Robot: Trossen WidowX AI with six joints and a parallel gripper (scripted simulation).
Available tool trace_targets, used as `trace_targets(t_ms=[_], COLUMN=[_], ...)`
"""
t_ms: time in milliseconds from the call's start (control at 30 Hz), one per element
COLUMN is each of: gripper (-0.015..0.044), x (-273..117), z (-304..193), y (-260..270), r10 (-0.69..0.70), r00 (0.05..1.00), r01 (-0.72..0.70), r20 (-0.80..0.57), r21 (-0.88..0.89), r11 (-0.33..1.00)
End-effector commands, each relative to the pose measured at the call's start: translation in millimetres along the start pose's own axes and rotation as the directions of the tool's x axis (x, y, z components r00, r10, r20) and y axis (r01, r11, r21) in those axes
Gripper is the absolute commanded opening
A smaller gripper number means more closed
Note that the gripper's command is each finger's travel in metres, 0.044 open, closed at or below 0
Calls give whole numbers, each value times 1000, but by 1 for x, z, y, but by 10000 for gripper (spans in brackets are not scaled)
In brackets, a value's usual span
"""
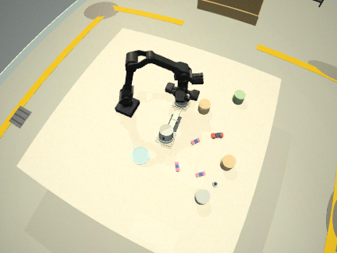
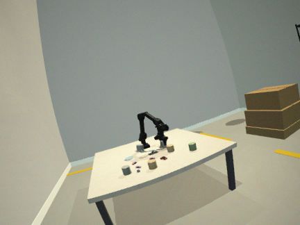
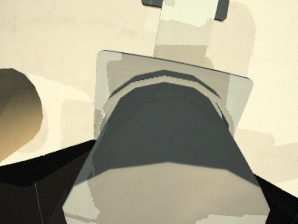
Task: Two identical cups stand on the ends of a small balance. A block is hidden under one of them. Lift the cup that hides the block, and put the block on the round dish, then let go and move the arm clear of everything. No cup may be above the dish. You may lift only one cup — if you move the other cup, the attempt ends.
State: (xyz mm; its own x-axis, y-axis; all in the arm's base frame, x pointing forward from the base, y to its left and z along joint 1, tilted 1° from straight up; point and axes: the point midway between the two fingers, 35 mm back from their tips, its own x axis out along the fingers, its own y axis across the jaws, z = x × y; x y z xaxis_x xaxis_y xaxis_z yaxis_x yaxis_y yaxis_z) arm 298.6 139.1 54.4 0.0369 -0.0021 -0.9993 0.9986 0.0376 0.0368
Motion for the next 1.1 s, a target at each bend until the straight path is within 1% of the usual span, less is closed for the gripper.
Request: trace_targets(t_ms=[0,333,367,1067], gripper=[282,19,0,0], x=[1,-9,-10,-36], z=[1,0,0,-2], y=[0,2,2,7], r10=[1,1,1,1], r00=[1000,1000,1000,1000], r01=[-1,-1,-1,-1], r20=[4,4,4,3], r21=[1,1,1,1], r11=[1000,1000,1000,1000])
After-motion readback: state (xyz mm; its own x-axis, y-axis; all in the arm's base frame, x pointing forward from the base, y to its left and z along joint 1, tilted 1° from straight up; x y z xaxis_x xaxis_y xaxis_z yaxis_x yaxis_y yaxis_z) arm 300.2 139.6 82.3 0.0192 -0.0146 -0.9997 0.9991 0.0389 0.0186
